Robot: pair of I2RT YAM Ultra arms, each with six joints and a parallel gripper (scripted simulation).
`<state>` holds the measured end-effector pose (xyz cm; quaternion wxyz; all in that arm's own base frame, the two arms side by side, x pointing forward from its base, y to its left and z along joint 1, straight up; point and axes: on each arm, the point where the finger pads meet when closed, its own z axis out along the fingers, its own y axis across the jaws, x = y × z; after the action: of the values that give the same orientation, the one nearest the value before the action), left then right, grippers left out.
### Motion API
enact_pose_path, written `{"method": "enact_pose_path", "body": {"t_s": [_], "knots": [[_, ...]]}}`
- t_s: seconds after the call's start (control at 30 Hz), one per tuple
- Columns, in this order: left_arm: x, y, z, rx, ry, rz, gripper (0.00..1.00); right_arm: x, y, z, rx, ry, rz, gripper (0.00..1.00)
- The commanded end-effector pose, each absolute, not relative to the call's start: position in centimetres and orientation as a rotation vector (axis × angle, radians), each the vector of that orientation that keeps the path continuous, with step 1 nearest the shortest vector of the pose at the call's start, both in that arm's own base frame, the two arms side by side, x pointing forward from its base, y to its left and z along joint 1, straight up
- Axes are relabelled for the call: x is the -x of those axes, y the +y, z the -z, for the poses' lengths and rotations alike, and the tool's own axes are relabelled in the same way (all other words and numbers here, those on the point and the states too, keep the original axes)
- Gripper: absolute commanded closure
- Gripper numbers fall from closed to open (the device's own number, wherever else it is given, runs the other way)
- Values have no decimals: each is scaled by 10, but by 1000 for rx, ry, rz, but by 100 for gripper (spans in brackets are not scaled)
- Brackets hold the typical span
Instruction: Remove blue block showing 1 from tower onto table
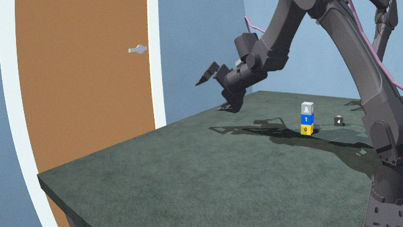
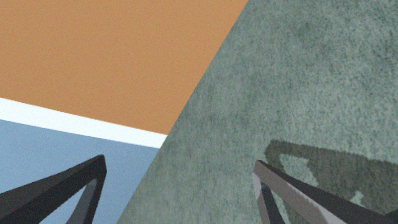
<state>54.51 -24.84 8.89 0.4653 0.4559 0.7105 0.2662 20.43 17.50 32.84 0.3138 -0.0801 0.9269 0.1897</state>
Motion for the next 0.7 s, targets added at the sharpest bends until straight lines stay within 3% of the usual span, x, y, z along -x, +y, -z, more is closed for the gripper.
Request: {"method": "enact_pose_path", "body": {"t_s": [0.0,0.67], "knots": [[-514,-256,-116,-1315,1673,-828,0,-169,175,-328,488,2395,-544,0],[-379,-292,-127,-2115,1135,-1252,0,-79,157,-322,1057,2100,-691,0]]}}
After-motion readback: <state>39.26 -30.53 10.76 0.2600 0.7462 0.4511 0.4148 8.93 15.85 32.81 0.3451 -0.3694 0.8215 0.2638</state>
